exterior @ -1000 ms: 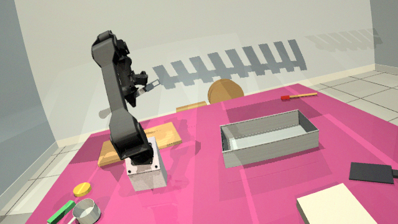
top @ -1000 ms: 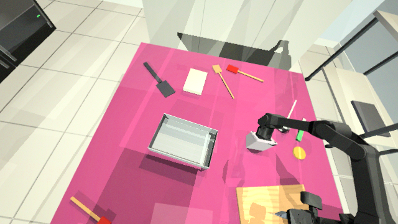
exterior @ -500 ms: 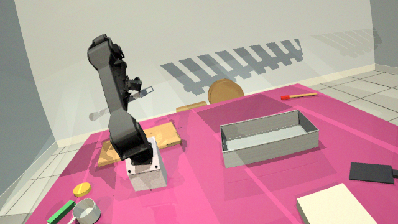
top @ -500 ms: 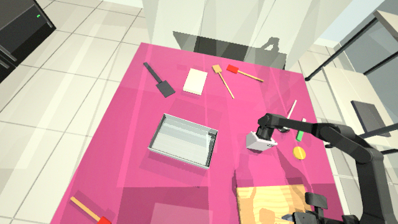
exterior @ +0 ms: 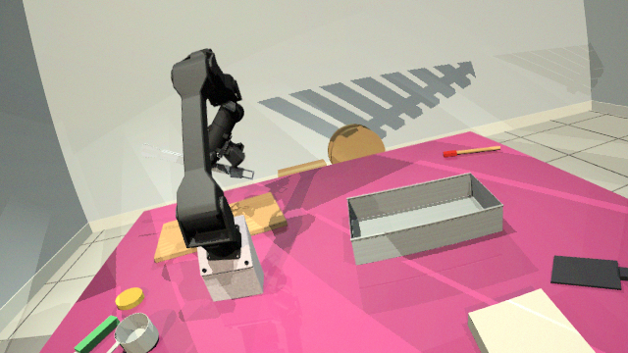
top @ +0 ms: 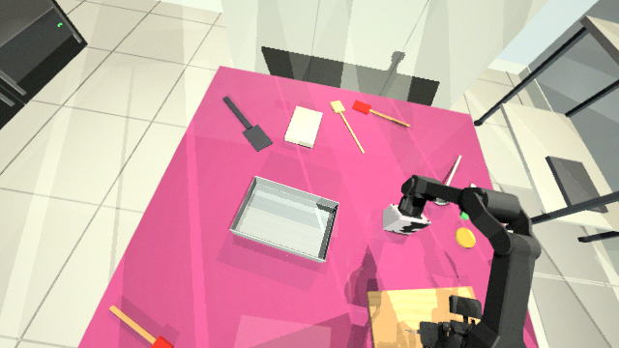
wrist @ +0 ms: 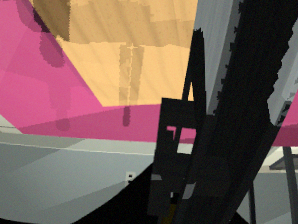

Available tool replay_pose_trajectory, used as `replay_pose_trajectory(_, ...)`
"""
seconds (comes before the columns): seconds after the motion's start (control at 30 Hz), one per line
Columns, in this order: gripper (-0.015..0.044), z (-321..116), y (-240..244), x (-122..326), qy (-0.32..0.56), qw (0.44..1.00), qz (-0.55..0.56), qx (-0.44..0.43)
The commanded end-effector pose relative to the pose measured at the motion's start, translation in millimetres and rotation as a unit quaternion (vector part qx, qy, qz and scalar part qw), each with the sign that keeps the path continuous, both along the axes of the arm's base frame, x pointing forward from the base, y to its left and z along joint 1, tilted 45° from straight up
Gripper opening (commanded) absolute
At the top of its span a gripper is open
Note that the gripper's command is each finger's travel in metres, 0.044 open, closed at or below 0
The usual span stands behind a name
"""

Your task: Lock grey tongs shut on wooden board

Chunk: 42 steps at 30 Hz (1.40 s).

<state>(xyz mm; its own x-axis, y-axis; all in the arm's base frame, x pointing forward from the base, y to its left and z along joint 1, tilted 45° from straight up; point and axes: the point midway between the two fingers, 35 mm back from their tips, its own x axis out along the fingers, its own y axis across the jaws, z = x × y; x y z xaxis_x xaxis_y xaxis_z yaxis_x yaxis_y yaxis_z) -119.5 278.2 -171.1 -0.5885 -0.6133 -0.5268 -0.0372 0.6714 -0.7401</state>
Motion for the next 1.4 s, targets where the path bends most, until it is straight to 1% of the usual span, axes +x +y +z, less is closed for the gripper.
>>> replay_pose_trajectory(0.0, -0.015, 2, 3, 4, 0.058, 0.996, -0.062, 0.009)
replay_pose_trajectory(0.27, -0.015, 9, 11, 19, 0.157, 0.969, -0.187, 0.038)
replay_pose_trajectory(1.37, -0.015, 10, 12, 19, 0.159, 0.968, -0.19, 0.039)
